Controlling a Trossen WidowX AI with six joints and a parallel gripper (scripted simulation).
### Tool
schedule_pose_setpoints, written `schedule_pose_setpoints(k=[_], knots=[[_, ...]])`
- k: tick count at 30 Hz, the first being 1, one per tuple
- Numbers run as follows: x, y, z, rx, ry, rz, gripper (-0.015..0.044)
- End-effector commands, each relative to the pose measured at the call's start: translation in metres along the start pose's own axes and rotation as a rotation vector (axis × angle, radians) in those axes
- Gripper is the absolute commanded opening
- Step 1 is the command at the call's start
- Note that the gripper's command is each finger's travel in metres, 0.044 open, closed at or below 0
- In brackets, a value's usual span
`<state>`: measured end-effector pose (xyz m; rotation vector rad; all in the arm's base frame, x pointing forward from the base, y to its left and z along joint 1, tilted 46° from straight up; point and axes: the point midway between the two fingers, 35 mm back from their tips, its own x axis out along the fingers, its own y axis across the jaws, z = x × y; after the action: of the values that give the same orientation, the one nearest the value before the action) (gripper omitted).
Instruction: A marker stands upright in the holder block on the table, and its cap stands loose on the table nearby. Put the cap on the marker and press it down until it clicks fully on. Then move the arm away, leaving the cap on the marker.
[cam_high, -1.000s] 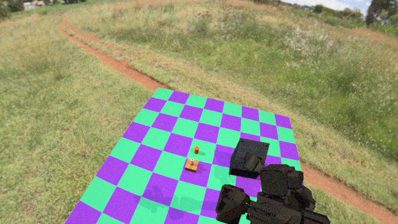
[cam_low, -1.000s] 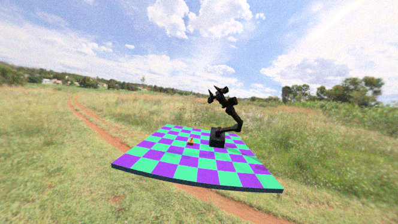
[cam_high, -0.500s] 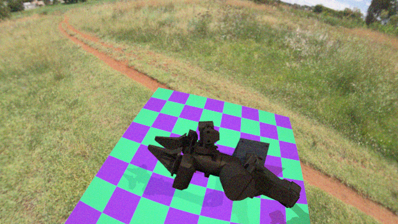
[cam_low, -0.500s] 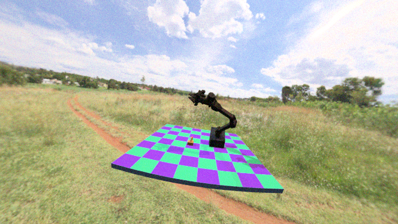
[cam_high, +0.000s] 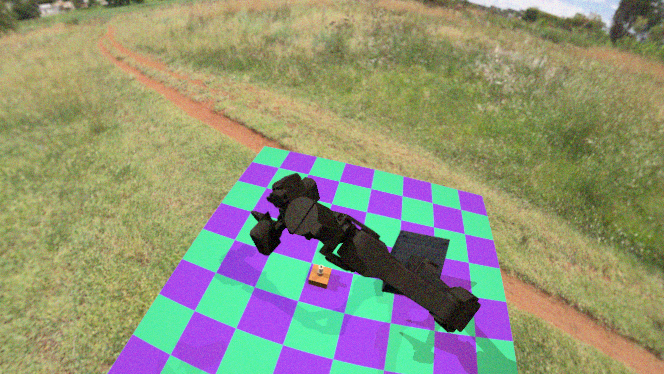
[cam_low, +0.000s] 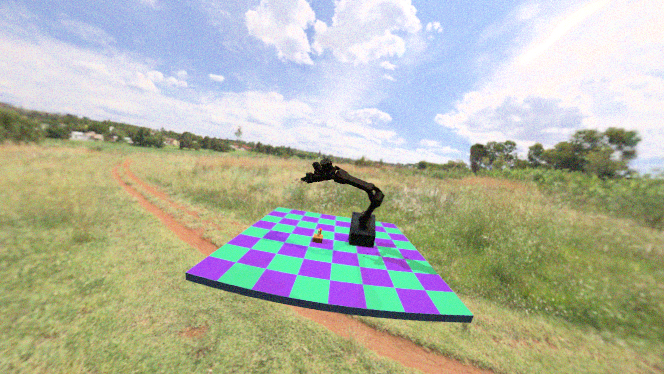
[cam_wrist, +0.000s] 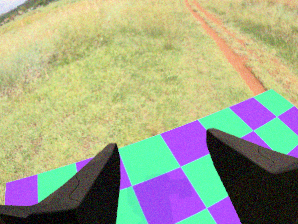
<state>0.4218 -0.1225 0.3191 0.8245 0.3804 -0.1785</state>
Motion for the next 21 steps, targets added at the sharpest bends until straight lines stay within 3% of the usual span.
schedule_pose_setpoints(k=[1, 10, 21], knots=[[0.034, -0.053, -0.042, -0.156, 0.192, -0.085, 0.0241], [0.066, -0.131, -0.128, -0.448, 0.586, -0.069, 0.0241], [0.062, -0.193, -0.228, -0.684, 0.989, 0.206, 0.0241]])
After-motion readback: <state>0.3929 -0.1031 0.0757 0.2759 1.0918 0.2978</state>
